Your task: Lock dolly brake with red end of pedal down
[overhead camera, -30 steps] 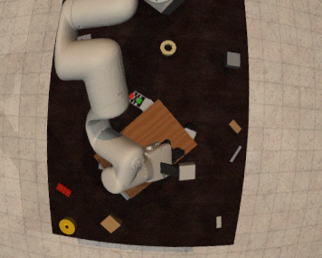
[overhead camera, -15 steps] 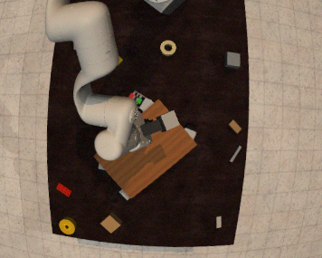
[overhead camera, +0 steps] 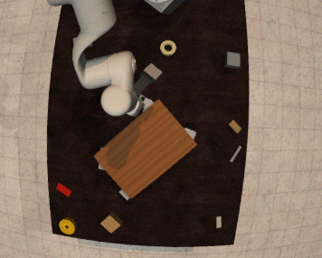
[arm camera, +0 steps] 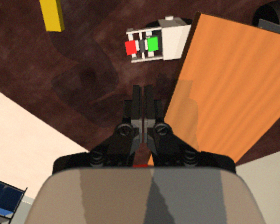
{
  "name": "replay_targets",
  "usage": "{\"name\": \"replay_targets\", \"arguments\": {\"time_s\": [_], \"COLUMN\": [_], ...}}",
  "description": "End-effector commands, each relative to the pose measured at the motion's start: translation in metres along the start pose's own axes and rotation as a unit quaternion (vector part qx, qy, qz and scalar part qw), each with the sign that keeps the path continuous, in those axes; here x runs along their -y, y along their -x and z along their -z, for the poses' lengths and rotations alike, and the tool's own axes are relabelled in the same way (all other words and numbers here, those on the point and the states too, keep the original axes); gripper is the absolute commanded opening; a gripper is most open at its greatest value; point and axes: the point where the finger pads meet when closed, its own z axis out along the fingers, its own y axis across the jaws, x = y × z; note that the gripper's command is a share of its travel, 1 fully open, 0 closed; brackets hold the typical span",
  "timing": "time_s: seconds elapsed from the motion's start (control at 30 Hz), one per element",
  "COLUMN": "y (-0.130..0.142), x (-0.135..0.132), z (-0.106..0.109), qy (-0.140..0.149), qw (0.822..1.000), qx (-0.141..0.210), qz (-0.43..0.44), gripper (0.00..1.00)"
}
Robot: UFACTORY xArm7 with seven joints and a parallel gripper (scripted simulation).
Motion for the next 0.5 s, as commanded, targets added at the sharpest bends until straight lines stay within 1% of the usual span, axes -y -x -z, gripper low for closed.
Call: {"name": "replay_targets", "arguments": {"time_s": [0.0, 0.4, 0.47], "y": [-0.0081, -0.009, -0.0084], "x": [0.0155, 0.0166, 0.0165], "z": [-0.0006, -0.0009, -0.004], "qy": [0.001, 0.0, 0.0], "qw": [0.998, 0.997, 0.997], "qx": [0.041, 0.043, 0.043], "qz": [0.056, 0.061, 0.061], "gripper": [0.0, 0.0, 0.0]}}
